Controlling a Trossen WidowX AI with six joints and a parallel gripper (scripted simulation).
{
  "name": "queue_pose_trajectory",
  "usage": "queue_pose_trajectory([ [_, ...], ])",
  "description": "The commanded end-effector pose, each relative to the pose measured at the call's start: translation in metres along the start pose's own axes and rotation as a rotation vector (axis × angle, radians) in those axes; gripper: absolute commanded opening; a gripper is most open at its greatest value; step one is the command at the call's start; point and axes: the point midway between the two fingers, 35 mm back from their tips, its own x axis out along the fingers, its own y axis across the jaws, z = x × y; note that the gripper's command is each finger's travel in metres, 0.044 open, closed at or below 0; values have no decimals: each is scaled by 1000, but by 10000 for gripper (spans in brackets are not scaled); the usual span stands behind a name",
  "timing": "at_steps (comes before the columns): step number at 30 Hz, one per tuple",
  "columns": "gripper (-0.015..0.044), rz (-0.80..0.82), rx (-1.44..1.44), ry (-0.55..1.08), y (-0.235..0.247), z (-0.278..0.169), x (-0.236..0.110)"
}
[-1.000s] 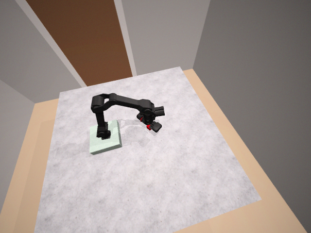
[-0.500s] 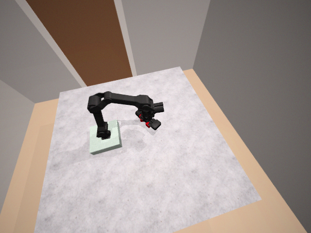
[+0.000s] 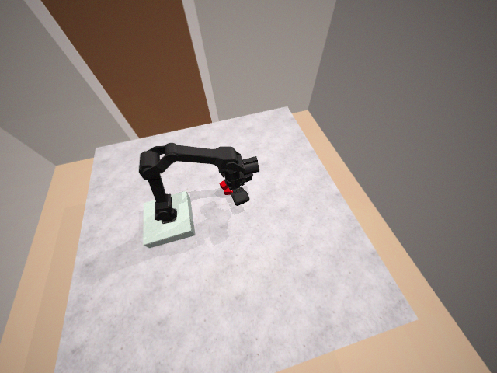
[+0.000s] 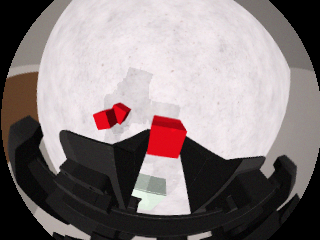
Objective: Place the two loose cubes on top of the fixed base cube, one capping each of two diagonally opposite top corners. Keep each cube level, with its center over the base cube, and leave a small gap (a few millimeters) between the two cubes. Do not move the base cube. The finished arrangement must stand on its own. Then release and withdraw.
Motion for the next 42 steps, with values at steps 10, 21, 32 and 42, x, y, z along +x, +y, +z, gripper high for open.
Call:
queue_pose_trajectory([
  [10, 105, 4, 347, 1, 25, -2, 3],
  [21, 105, 5, 665, 2, 45, -4, 5],
  [32, 105, 6, 984, 5, 66, -8, 8],
  [42, 105, 7, 1229, 7, 81, -11, 9],
])
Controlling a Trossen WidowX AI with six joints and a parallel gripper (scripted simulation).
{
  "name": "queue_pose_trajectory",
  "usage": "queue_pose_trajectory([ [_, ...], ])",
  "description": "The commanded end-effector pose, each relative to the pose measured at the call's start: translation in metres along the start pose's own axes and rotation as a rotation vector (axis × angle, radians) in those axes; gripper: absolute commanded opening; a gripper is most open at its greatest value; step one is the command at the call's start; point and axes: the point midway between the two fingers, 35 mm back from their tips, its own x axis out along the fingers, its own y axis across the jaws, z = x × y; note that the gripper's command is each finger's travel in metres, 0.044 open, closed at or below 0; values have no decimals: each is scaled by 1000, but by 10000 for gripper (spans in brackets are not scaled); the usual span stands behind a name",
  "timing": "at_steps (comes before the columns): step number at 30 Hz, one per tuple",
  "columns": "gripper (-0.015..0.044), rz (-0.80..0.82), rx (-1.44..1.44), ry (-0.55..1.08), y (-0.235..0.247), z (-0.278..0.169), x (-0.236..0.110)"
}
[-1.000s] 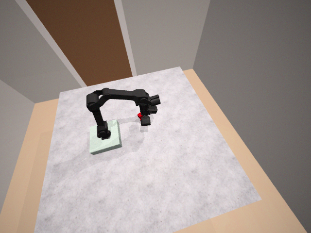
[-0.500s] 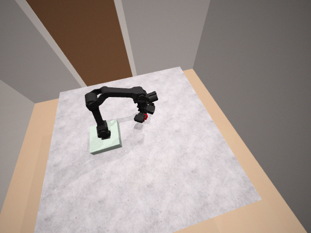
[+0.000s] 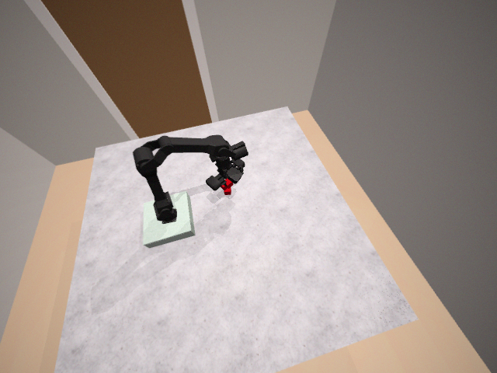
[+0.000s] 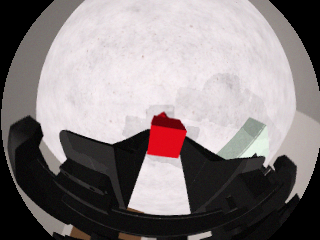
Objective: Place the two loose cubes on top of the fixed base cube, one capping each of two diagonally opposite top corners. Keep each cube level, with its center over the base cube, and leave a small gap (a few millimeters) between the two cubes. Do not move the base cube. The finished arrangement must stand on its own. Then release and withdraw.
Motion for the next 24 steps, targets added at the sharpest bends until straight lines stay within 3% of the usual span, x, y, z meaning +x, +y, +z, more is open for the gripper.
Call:
queue_pose_trajectory([
  [1, 105, 1, 35, 4, 0, -4, 1],
  [12, 105, 1, 41, 4, -2, -3, 29],
  [24, 105, 1, 42, 4, -2, -3, 35],
])
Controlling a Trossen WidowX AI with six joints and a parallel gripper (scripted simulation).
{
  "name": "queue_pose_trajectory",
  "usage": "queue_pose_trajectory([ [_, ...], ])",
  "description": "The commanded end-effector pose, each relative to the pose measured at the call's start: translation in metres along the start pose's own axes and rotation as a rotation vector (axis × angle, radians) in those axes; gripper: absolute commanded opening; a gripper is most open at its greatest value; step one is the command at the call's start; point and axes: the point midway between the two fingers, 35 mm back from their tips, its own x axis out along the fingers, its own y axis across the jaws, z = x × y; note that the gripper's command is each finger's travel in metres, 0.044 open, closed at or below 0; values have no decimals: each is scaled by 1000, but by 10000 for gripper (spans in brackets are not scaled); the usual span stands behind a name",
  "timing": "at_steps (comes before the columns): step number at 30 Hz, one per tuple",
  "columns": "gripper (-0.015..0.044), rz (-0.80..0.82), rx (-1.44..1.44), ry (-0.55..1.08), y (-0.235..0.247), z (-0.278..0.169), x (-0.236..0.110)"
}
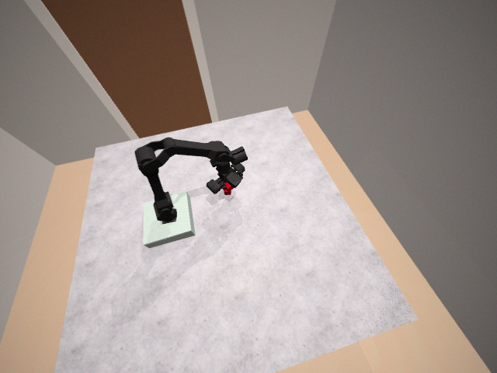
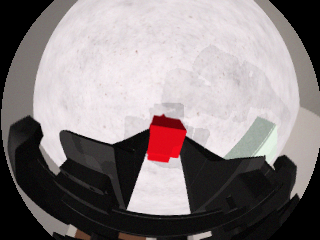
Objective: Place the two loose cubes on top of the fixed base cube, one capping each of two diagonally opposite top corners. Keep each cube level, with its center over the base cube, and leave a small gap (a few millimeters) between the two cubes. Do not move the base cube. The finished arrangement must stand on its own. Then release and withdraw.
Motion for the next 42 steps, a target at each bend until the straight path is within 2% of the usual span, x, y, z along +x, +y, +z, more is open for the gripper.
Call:
queue_pose_trajectory([
  [1, 105, -3, 3, 5, 0, -1, 7],
  [10, 105, -3, 2, 5, 1, -1, 29],
  [34, 105, -3, -4, 5, 1, -1, 31],
  [38, 205, -3, -4, 5, 1, -1, 31],
  [42, 205, -3, -4, 5, 1, -1, 31],
])
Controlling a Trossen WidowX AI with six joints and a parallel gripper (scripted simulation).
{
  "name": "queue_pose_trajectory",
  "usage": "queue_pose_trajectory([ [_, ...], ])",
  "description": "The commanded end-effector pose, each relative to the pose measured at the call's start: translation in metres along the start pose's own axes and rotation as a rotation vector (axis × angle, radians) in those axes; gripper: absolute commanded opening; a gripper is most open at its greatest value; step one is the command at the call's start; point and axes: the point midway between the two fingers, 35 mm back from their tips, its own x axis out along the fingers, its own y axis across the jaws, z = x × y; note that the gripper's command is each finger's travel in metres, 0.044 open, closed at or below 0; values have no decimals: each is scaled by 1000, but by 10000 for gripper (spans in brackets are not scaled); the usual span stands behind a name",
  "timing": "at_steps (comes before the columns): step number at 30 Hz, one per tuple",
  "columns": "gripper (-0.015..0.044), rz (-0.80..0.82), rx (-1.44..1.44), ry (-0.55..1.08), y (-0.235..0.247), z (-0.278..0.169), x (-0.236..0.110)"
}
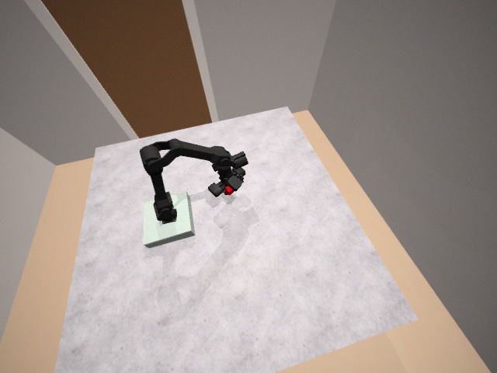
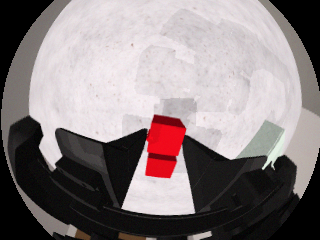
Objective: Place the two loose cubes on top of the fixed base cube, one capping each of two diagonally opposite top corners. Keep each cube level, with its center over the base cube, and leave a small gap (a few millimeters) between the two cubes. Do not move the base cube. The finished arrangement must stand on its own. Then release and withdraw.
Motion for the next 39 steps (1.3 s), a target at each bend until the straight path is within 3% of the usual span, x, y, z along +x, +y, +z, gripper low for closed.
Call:
queue_pose_trajectory([
  [1, 205, 0, -3, 4, 0, -1, 1],
  [39, 205, 0, 0, 0, 0, 0, -64],
])
